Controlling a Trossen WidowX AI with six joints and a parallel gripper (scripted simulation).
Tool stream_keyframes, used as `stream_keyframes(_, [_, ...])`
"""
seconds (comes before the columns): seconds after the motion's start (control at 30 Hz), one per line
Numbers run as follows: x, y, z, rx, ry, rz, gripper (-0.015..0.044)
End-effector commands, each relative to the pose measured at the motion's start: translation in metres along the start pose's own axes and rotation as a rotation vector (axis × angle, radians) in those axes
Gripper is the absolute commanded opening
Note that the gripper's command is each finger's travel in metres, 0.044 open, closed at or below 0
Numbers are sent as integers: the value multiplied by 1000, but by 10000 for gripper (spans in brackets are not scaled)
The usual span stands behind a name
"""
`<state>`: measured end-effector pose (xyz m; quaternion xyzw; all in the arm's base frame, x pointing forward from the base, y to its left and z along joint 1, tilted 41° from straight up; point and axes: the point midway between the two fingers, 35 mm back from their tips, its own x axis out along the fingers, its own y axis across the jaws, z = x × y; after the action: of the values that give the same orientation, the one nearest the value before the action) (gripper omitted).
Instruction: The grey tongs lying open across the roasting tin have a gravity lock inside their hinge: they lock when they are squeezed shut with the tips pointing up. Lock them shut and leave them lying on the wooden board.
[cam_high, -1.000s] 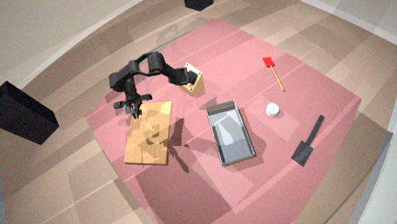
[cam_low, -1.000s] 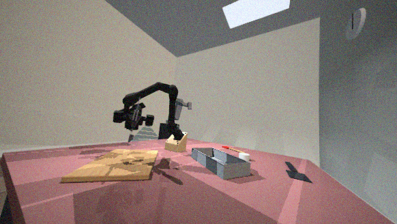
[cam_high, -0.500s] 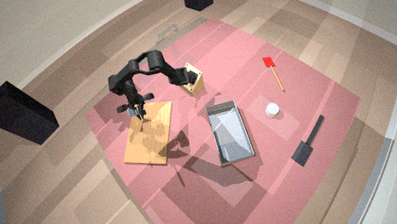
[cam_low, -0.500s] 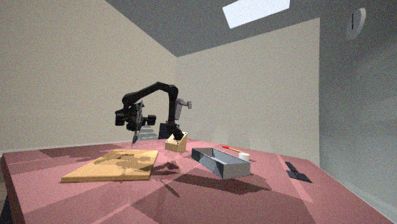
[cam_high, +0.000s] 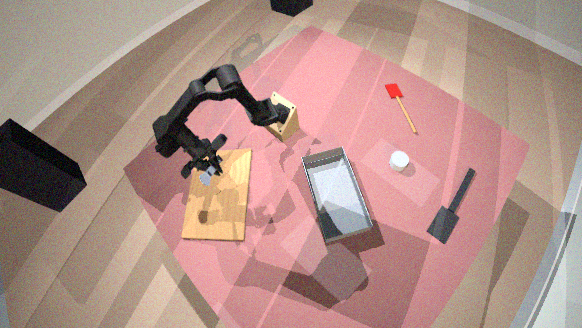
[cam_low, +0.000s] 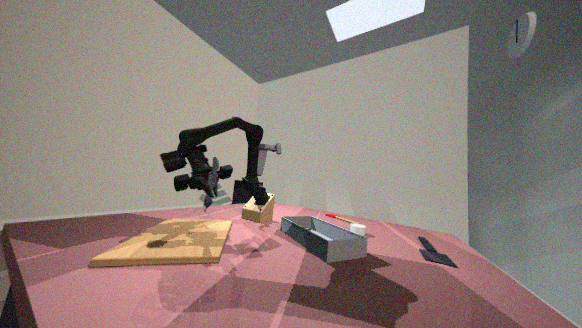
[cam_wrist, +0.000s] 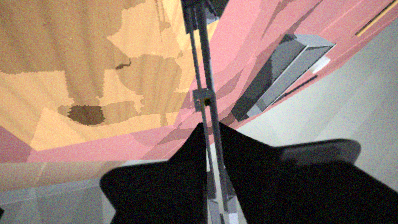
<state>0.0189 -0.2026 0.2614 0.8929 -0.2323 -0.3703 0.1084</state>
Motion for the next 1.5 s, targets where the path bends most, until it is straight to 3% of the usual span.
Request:
stream_keyframes(0.0, [0, -2, -2, 3, -98, -17, -150])
stream_keyframes(0.37, [-6, 3, -2, 33, -343, 16, -150])
stream_keyframes(0.77, [-24, 21, -15, 79, -534, 207, -150])
stream_keyframes(1.07, [-43, 36, -32, 130, -591, 407, -150])
stream_keyframes(1.47, [-43, 37, -32, 132, -591, 412, -150])
